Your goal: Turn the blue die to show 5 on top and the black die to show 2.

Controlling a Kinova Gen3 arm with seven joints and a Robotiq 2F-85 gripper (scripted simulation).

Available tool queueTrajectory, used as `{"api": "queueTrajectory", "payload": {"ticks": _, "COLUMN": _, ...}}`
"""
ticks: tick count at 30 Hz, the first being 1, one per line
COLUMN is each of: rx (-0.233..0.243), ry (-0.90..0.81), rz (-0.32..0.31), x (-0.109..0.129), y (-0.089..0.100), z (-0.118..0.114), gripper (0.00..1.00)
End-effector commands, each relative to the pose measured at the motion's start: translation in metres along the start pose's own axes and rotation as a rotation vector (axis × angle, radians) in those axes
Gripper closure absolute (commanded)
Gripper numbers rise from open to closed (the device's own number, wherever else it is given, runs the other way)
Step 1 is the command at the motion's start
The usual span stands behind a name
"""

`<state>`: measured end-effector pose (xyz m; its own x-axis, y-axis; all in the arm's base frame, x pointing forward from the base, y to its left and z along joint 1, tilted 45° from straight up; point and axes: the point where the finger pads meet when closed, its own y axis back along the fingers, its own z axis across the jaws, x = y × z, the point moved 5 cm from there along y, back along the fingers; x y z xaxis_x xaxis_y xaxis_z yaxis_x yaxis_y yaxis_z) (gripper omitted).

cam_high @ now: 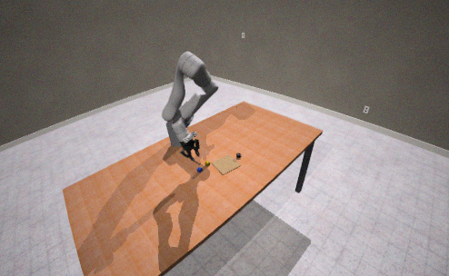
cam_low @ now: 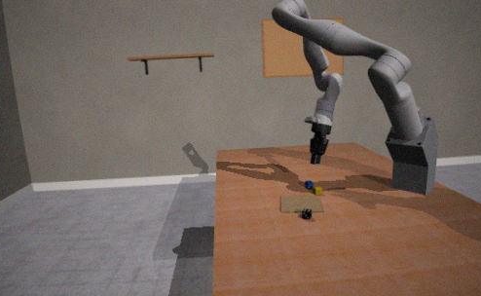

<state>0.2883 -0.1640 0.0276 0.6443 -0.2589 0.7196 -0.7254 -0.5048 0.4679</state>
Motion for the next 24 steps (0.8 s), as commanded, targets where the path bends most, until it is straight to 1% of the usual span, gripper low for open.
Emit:
{"api": "queueTrajectory", "payload": {"ticks": 1, "rx": -0.041, "ry": 0.031, "rz": -0.08, "x": 0.017, "y": 0.005, "z": -0.002, "gripper": 0.59}}
{"api": "queueTrajectory", "payload": {"ticks": 5, "rx": -0.093, "ry": 0.028, "rz": -0.162, "x": 0.029, "y": 0.009, "z": -0.006, "gripper": 0.59}}
{"api": "queueTrajectory", "payload": {"ticks": 10, "rx": -0.145, "ry": 0.029, "rz": -0.222, "x": 0.04, "y": 0.013, "z": -0.01, "gripper": 0.59}}
{"api": "queueTrajectory", "payload": {"ticks": 14, "rx": -0.168, "ry": 0.03, "rz": -0.244, "x": 0.045, "y": 0.014, "z": -0.012, "gripper": 0.59}}
{"api": "queueTrajectory", "payload": {"ticks": 22, "rx": -0.175, "ry": 0.03, "rz": -0.251, "x": 0.047, "y": 0.015, "z": -0.012, "gripper": 0.59}}
{"api": "queueTrajectory", "payload": {"ticks": 23, "rx": -0.175, "ry": 0.03, "rz": -0.251, "x": 0.047, "y": 0.015, "z": -0.012, "gripper": 0.0}}
{"api": "queueTrajectory", "payload": {"ticks": 24, "rx": -0.175, "ry": 0.03, "rz": -0.251, "x": 0.047, "y": 0.015, "z": -0.012, "gripper": 0.0}}
